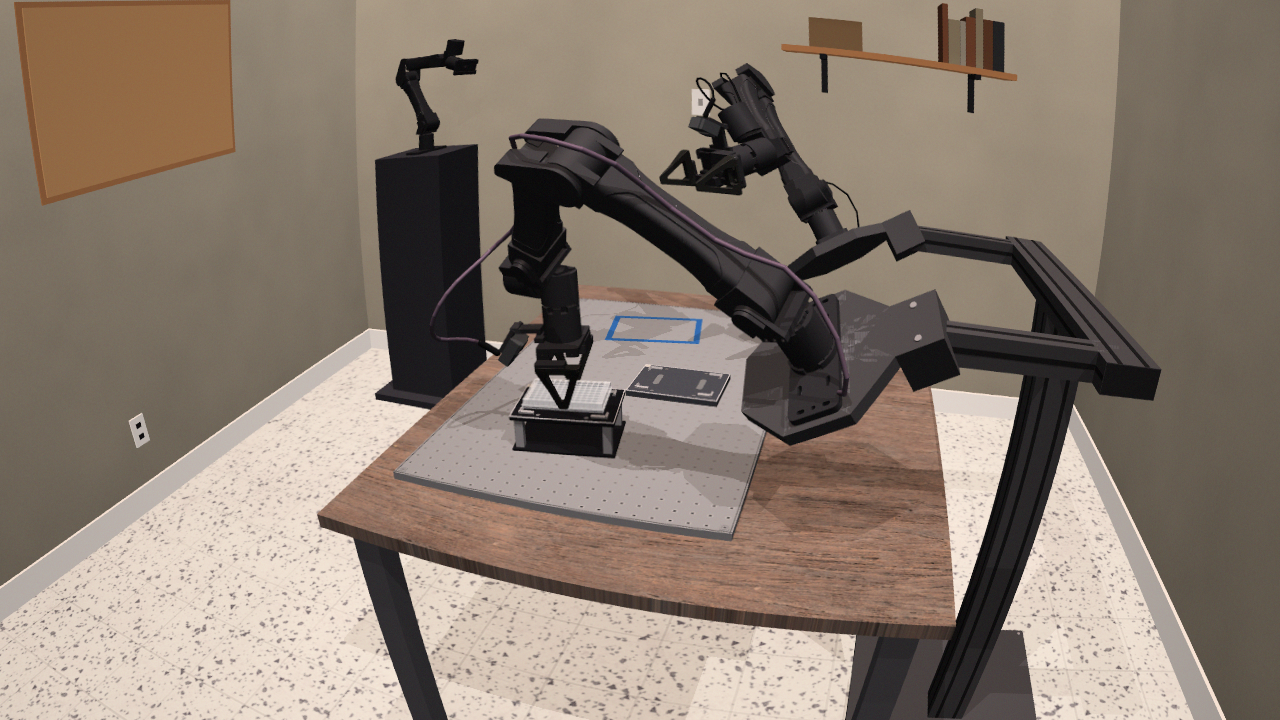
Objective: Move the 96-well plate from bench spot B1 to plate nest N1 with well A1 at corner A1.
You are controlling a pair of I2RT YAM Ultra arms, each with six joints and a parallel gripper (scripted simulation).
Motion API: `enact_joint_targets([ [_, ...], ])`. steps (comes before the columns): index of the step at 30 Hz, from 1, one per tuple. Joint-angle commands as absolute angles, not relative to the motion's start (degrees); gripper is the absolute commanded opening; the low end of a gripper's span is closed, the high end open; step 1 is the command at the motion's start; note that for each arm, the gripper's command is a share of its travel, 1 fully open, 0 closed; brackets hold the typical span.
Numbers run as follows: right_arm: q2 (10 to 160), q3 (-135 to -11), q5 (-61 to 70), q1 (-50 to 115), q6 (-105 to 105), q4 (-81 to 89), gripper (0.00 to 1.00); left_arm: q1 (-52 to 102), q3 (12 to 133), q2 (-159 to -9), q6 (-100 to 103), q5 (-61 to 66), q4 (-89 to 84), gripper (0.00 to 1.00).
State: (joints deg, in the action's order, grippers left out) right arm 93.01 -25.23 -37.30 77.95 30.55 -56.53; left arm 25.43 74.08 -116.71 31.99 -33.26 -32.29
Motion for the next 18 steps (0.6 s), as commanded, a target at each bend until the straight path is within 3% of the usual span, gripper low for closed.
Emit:
enact_joint_targets([
  [1, 93.02, -25.44, -37.07, 78.55, 30.66, -57.59, 1.00, 27.36, 76.67, -117.18, 33.40, -35.63, -34.74, 0.81],
  [18, 93.02, -25.44, -37.07, 78.55, 30.66, -57.59, 1.00, 27.65, 77.01, -116.95, 33.92, -35.73, -35.75, 0.81],
])
